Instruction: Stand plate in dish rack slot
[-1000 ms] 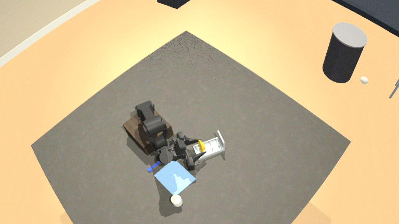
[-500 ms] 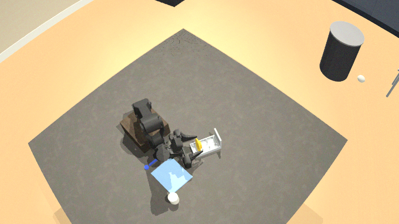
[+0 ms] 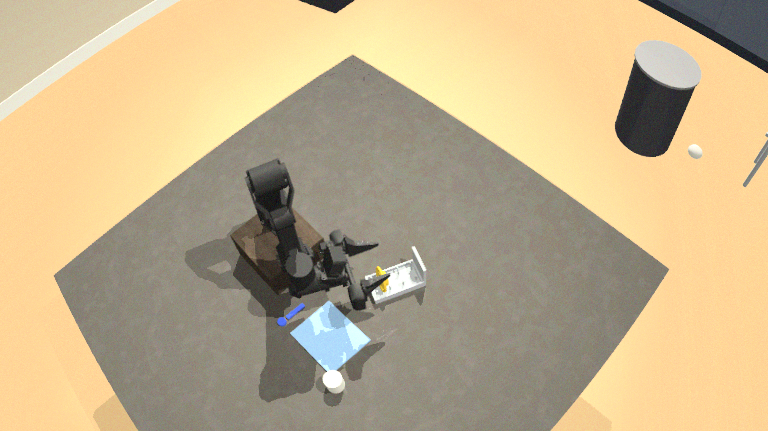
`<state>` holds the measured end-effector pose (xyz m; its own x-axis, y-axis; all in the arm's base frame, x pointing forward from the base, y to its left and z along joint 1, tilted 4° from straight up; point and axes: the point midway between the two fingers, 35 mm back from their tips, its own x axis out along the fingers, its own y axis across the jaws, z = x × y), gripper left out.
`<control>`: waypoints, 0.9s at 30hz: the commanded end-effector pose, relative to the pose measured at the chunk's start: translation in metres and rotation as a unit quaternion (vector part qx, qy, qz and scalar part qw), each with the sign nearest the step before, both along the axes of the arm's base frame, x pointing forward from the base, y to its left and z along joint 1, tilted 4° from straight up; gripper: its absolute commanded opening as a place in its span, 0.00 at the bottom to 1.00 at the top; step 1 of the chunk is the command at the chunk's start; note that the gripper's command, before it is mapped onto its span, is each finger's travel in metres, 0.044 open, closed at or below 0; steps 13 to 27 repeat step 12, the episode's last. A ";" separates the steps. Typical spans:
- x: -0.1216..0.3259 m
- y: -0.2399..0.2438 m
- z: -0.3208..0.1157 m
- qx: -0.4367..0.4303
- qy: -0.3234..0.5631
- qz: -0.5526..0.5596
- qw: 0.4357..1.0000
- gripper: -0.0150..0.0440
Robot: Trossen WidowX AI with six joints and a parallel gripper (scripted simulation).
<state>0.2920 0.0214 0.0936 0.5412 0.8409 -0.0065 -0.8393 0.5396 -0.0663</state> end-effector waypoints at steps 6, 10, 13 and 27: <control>0.019 -0.011 0.011 0.021 0.042 -0.040 0.998 0.93; 0.041 -0.024 0.012 0.032 0.083 -0.085 0.992 0.93; 0.051 -0.030 0.012 0.035 0.104 -0.108 0.988 0.93; 0.051 -0.030 0.012 0.035 0.104 -0.108 0.988 0.93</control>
